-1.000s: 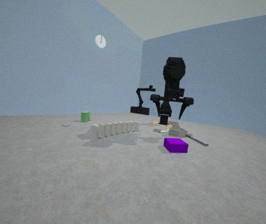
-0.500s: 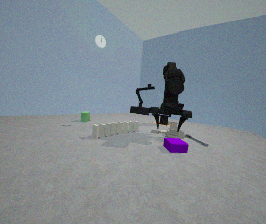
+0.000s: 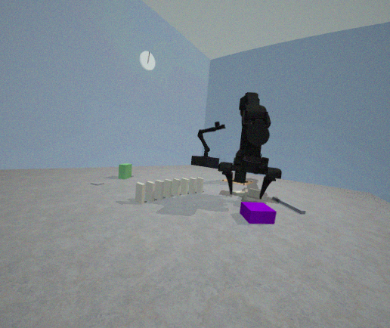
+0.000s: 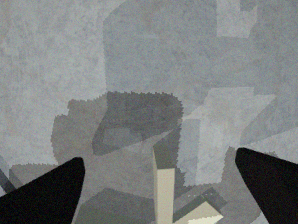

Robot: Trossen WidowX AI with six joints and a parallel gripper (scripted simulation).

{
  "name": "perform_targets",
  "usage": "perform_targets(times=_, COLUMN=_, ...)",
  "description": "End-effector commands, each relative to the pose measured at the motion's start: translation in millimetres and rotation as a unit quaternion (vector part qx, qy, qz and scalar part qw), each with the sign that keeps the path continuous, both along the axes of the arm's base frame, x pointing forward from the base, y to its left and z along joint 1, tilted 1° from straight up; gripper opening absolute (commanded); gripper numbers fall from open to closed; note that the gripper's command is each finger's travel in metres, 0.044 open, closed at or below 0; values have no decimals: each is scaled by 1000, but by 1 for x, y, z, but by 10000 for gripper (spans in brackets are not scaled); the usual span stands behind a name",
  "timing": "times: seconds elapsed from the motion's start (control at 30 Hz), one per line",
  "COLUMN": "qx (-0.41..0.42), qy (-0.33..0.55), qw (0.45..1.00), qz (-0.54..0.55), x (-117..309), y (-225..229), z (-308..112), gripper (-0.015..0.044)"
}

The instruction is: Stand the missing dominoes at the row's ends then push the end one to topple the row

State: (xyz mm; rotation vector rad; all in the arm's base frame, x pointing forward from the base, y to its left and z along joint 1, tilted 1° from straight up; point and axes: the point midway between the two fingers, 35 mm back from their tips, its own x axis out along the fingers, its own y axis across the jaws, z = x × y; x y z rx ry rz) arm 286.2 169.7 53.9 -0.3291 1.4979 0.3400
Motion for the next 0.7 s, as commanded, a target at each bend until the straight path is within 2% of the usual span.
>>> perform_targets(times=0.0, qx=0, qy=3, qw=1000, qz=2, x=-1, y=0, z=-4, gripper=440)
perform_targets(times=0.03, qx=0, qy=3, qw=1000, qz=2, x=-1, y=0, z=-4, gripper=440)
perform_targets(times=0.57, qx=0, qy=3, qw=1000, qz=2, x=-1, y=0, z=-4, gripper=21)
perform_targets(times=0.67, qx=0, qy=3, qw=1000, qz=2, x=-1, y=0, z=-4, gripper=21)
